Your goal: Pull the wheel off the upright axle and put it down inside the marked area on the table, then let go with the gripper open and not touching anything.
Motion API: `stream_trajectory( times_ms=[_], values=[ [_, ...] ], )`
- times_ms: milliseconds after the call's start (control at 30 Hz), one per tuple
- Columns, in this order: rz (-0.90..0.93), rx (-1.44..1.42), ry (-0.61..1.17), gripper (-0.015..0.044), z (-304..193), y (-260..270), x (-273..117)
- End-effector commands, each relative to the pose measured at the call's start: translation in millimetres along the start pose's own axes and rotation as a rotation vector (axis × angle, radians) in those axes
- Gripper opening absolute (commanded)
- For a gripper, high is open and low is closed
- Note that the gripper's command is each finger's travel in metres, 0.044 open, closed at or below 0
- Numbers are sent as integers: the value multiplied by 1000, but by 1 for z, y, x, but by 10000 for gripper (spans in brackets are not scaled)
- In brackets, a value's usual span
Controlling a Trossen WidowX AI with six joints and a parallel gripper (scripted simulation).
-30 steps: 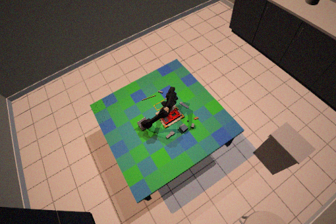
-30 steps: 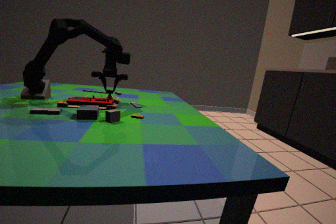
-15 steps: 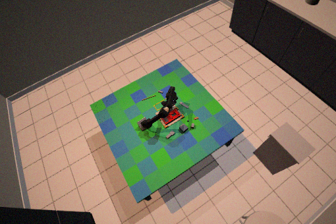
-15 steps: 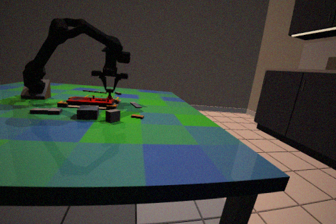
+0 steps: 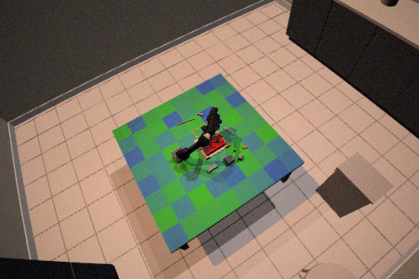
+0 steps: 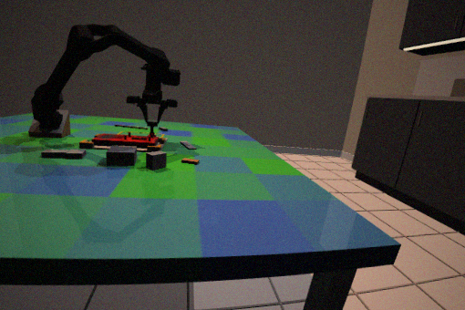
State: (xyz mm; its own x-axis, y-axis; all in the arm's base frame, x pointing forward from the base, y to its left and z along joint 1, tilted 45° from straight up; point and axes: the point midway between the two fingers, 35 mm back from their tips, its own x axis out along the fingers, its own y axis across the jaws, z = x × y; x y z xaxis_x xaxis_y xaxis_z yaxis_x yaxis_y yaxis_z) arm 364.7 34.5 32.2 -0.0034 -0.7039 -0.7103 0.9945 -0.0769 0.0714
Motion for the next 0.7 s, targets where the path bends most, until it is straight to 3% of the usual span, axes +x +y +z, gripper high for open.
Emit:
stream_trajectory(
  times_ms=[0, 667],
  values=[
    [-1, 3, 4, 0, 0, 0, -2],
    [1, 3, 4, 0, 0, 0, -9]
  ],
)
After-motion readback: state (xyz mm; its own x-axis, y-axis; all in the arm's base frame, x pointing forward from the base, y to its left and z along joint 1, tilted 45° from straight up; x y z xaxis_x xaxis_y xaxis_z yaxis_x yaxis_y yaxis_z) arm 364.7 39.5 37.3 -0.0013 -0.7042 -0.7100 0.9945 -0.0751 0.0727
